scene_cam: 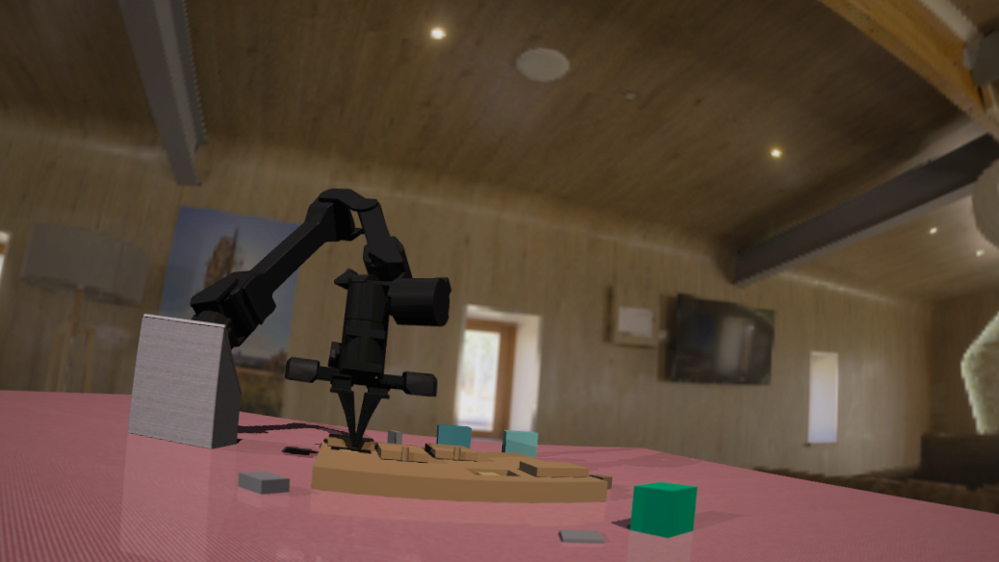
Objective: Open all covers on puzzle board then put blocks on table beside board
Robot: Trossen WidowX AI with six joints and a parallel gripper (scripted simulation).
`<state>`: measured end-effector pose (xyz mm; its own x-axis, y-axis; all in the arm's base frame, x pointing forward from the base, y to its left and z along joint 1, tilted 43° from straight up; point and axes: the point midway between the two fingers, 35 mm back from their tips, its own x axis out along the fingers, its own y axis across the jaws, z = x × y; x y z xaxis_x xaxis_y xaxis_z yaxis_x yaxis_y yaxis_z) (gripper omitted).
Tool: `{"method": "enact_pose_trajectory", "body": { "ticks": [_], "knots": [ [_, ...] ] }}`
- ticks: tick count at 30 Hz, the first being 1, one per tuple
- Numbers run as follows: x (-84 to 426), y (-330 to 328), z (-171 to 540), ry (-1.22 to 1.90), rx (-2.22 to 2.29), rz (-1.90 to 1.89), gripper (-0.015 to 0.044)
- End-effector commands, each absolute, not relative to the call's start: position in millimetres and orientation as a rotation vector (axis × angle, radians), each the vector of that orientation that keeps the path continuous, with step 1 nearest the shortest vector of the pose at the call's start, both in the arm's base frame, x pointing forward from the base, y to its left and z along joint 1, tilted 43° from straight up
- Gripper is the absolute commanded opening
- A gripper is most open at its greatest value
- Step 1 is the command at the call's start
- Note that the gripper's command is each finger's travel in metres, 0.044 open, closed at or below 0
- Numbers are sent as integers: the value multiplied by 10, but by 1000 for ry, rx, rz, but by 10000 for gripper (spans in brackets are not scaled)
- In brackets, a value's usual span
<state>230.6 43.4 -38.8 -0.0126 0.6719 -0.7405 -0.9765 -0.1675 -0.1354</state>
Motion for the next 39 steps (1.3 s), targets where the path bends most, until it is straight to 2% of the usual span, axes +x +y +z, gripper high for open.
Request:
{"method": "enact_pose_trajectory", "body": {
  "ticks": [1,39],
  "knots": [
    [2285,482,-364,496,-806,1570,0],
    [2197,643,-124,492,-802,1572,0]
  ]
}}
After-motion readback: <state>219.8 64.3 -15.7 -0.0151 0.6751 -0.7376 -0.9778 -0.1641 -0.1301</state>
